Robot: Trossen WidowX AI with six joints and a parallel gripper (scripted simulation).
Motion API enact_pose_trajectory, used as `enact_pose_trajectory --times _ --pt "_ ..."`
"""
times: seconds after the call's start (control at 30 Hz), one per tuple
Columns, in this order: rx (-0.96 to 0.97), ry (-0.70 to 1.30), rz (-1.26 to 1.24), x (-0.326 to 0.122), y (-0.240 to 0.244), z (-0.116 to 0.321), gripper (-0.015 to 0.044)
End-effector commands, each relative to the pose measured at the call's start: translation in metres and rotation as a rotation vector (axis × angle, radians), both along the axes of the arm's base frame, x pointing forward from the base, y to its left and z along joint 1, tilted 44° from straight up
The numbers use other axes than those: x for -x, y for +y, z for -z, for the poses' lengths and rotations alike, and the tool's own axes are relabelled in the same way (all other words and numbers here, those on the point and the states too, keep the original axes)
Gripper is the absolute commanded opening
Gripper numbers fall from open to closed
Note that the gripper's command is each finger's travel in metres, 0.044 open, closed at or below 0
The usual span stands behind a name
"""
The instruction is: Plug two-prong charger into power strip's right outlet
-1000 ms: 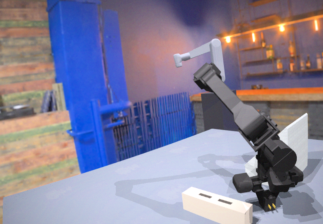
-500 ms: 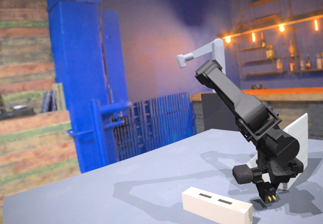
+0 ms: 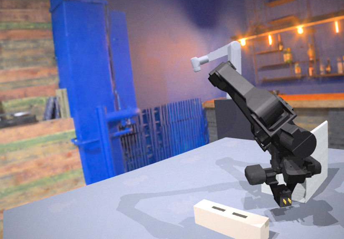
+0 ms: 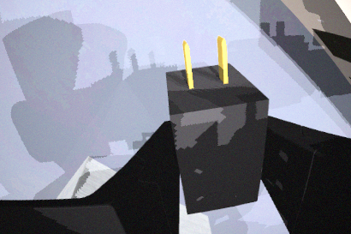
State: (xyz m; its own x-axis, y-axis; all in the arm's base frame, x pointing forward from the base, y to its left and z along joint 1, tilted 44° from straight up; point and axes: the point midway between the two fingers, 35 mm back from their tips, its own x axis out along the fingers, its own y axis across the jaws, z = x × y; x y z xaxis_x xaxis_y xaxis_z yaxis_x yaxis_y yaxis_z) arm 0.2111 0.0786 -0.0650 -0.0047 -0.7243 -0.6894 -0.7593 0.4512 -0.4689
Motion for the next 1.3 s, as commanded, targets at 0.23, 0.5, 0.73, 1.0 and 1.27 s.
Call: enact_pose_trajectory --times 0.23,0.5,0.73,1.0,1.27 --pt "-0.019 -0.092 0.095 -0.008 -0.022 -0.013 0.0" --pt "-0.029 -0.156 0.162 -0.011 -0.038 -0.02 0.0" --pt "-0.034 -0.212 0.22 -0.013 -0.052 -0.027 0.0" --pt "-0.038 -0.277 0.288 -0.013 -0.069 -0.034 0.0" --pt "-0.038 -0.342 0.356 -0.012 -0.085 -0.041 0.0"
